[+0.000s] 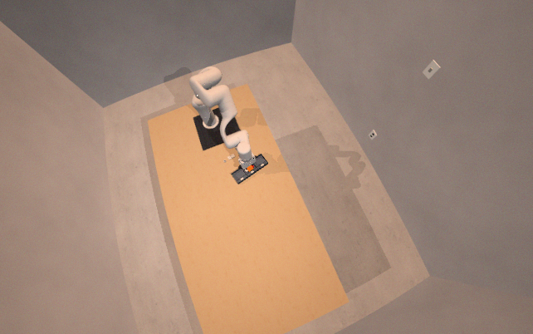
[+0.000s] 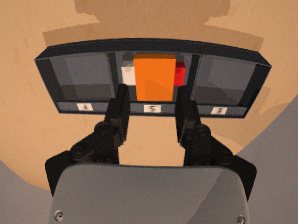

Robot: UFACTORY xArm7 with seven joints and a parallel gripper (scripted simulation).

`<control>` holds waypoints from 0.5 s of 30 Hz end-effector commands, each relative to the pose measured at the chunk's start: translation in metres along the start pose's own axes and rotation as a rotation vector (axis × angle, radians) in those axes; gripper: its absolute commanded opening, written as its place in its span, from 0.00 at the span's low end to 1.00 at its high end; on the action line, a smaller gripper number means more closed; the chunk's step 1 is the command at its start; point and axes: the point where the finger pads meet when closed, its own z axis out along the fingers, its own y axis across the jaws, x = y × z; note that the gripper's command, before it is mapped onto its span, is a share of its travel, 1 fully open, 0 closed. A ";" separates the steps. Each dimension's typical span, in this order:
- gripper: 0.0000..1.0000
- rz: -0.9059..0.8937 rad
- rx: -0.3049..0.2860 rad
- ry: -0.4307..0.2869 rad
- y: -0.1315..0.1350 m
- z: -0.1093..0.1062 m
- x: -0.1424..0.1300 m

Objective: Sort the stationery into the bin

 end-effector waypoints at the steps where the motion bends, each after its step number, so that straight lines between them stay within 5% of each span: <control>1: 0.47 0.000 0.000 -0.003 0.000 -0.004 -0.001; 4: 0.47 0.000 0.000 -0.003 0.000 -0.003 -0.001; 5: 1.00 0.000 0.000 -0.003 0.000 -0.008 -0.001; 15: 1.00 0.000 0.000 -0.003 0.000 -0.039 -0.001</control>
